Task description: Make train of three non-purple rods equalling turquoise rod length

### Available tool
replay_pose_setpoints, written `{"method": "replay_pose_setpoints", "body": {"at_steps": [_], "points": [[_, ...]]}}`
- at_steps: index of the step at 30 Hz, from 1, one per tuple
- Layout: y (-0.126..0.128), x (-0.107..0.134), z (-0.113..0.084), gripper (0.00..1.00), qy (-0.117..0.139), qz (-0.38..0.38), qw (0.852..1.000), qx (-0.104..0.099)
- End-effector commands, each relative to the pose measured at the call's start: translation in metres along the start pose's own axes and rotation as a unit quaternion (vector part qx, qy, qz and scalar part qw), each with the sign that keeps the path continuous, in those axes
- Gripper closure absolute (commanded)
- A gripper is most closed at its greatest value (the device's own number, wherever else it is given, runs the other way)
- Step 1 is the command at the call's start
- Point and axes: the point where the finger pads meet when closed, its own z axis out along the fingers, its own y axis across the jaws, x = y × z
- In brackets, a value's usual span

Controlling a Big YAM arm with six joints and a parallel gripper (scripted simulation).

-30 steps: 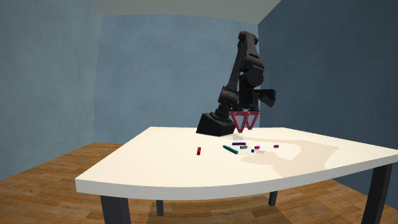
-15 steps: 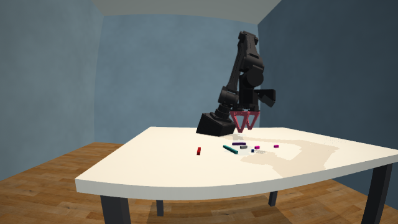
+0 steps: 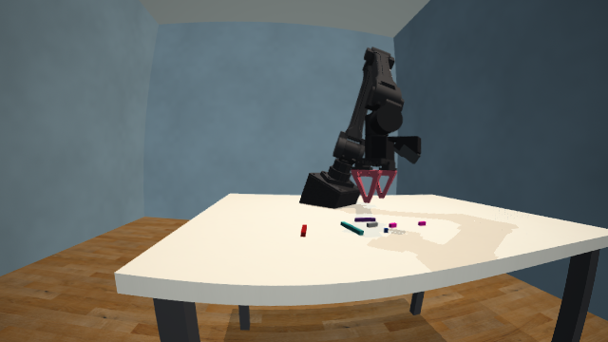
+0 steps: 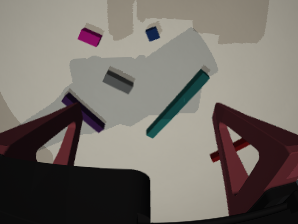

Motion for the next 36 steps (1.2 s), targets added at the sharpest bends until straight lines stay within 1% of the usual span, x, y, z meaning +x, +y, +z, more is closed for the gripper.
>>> {"method": "replay_pose_setpoints", "body": {"at_steps": [1, 7, 9, 12, 15, 16, 17, 18, 19, 20, 21, 23, 24, 26, 27, 29, 30, 33, 34, 36], "points": [[-0.018, -0.021, -0.009, 0.00, -0.016, -0.016, 1.000, 0.018], [-0.016, -0.023, -0.008, 0.00, -0.016, 0.014, 1.000, 0.017], [-0.016, -0.023, -0.008, 0.00, -0.016, 0.014, 1.000, 0.017], [-0.015, -0.023, -0.008, 0.00, -0.016, 0.053, 0.998, 0.016], [-0.013, -0.024, -0.008, 0.00, -0.017, 0.113, 0.993, 0.016], [-0.013, -0.024, -0.008, 0.00, -0.017, 0.113, 0.993, 0.016], [-0.012, -0.025, -0.010, 0.00, -0.018, 0.137, 0.990, 0.017], [-0.012, -0.025, -0.010, 0.00, -0.018, 0.137, 0.990, 0.017], [-0.012, -0.027, -0.011, 0.00, -0.020, 0.164, 0.986, 0.017], [-0.012, -0.027, -0.011, 0.00, -0.020, 0.164, 0.986, 0.017], [-0.011, -0.028, -0.013, 0.00, -0.023, 0.192, 0.981, 0.018], [-0.011, -0.028, -0.013, 0.00, -0.023, 0.192, 0.981, 0.018], [-0.010, -0.029, -0.014, 0.00, -0.025, 0.223, 0.974, 0.019], [-0.010, -0.029, -0.014, 0.00, -0.025, 0.223, 0.974, 0.019], [-0.009, -0.030, -0.016, 0.00, -0.028, 0.255, 0.966, 0.019], [-0.009, -0.030, -0.014, 0.00, -0.025, 0.256, 0.966, 0.018], [-0.008, -0.031, -0.015, 0.00, -0.026, 0.290, 0.956, 0.017], [-0.008, -0.030, -0.013, 0.00, -0.024, 0.291, 0.956, 0.015], [-0.007, -0.031, -0.015, 0.00, -0.027, 0.326, 0.945, 0.016], [-0.007, -0.031, -0.014, 0.00, -0.026, 0.326, 0.945, 0.015]]}}
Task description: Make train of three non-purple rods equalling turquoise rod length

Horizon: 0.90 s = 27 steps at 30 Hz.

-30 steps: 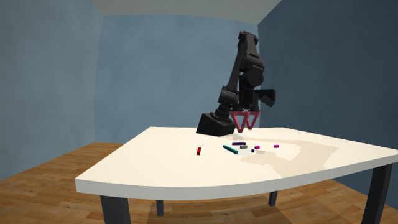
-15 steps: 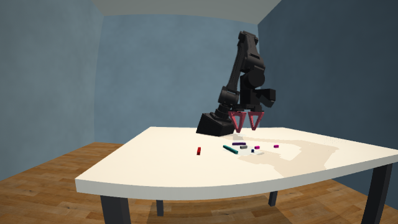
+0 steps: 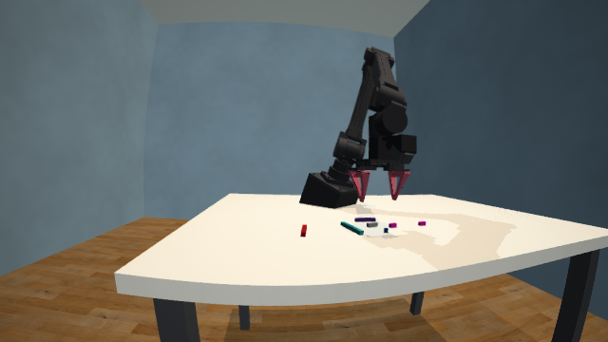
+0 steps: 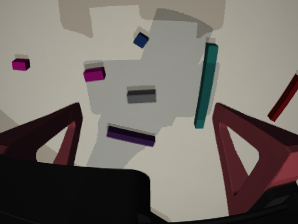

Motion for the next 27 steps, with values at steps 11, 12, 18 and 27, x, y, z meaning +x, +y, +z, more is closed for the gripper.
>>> {"method": "replay_pose_setpoints", "body": {"at_steps": [11, 12, 18, 27], "points": [[0.0063, -0.0267, -0.0160, 0.00, -0.032, 0.149, 0.988, 0.007], [0.0061, -0.0264, -0.0152, 0.00, -0.031, 0.150, 0.988, 0.007], [0.0074, -0.0258, -0.0141, 0.00, -0.029, 0.191, 0.981, 0.006], [0.0104, -0.0253, -0.0138, 0.00, -0.029, 0.274, 0.961, 0.003]]}}
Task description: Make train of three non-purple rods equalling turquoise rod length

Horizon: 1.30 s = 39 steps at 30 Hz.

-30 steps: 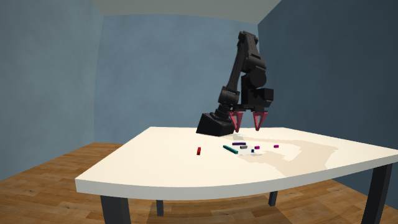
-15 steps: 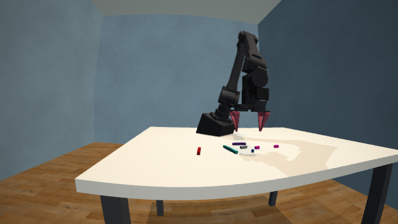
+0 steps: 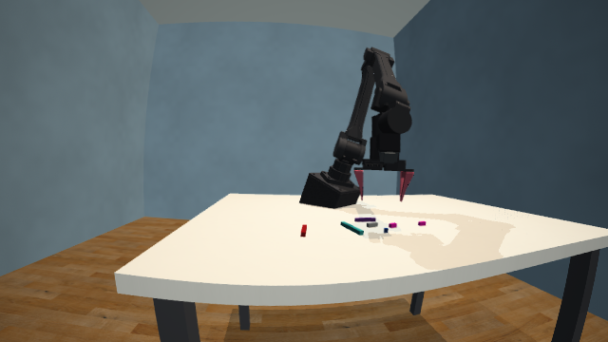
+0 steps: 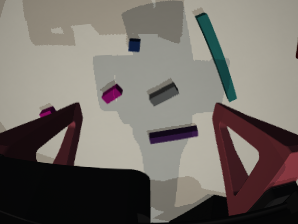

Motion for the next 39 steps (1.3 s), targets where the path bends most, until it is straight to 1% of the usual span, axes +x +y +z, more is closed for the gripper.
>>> {"method": "replay_pose_setpoints", "body": {"at_steps": [1, 2, 5, 6, 9, 10, 14, 15, 17, 18, 21, 22, 25, 26, 28, 29, 31, 32, 34, 35, 37, 38, 39], "points": [[0.013, -0.019, -0.012, 0.00, -0.027, 0.028, 0.999, -0.004], [0.015, -0.018, -0.014, 0.00, -0.029, 0.070, 0.997, -0.006], [0.015, -0.018, -0.014, 0.00, -0.028, 0.070, 0.997, -0.006], [0.017, -0.018, -0.015, 0.00, -0.029, 0.111, 0.993, -0.008], [0.015, -0.017, -0.012, 0.00, -0.025, 0.113, 0.993, -0.006], [0.017, -0.016, -0.014, 0.00, -0.027, 0.153, 0.988, -0.008], [0.017, -0.016, -0.013, 0.00, -0.027, 0.153, 0.988, -0.008], [0.018, -0.016, -0.014, 0.00, -0.026, 0.194, 0.981, -0.009], [0.018, -0.015, -0.012, 0.00, -0.024, 0.194, 0.981, -0.008], [0.019, -0.015, -0.014, 0.00, -0.026, 0.233, 0.972, -0.010], [0.019, -0.014, -0.012, 0.00, -0.024, 0.233, 0.972, -0.009], [0.021, -0.014, -0.014, 0.00, -0.025, 0.270, 0.962, -0.011], [0.020, -0.013, -0.012, 0.00, -0.022, 0.271, 0.962, -0.009], [0.021, -0.013, -0.013, 0.00, -0.023, 0.307, 0.952, -0.011], [0.021, -0.013, -0.012, 0.00, -0.023, 0.307, 0.951, -0.011], [0.023, -0.012, -0.014, 0.00, -0.024, 0.340, 0.940, -0.013], [0.023, -0.012, -0.014, 0.00, -0.024, 0.340, 0.940, -0.013], [0.023, -0.011, -0.011, 0.00, -0.020, 0.373, 0.928, -0.011], [0.022, -0.010, -0.009, 0.00, -0.018, 0.374, 0.927, -0.009], [0.023, -0.010, -0.011, 0.00, -0.019, 0.402, 0.915, -0.011], [0.023, -0.010, -0.011, 0.00, -0.019, 0.402, 0.915, -0.011], [0.025, -0.009, -0.012, 0.00, -0.020, 0.429, 0.903, -0.013], [0.025, -0.009, -0.012, 0.00, -0.020, 0.429, 0.903, -0.013]]}}
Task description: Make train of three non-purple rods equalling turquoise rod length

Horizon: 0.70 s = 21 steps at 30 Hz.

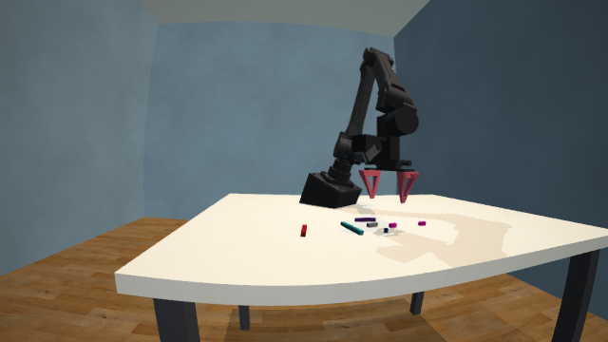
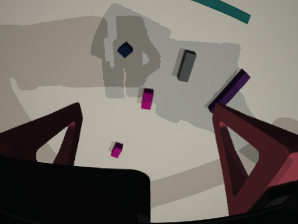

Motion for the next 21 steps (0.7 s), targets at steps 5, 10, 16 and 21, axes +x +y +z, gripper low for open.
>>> {"method": "replay_pose_setpoints", "body": {"at_steps": [5, 10, 16, 21], "points": [[0.0172, 0.0017, -0.0104, 0.00, -0.011, 0.117, 0.993, -0.018], [0.0175, 0.0032, -0.0109, 0.00, -0.010, 0.154, 0.988, -0.018], [0.0171, 0.0052, -0.0099, 0.00, -0.009, 0.210, 0.977, -0.017], [0.0171, 0.0050, -0.0101, 0.00, -0.009, 0.216, 0.976, -0.017]]}}
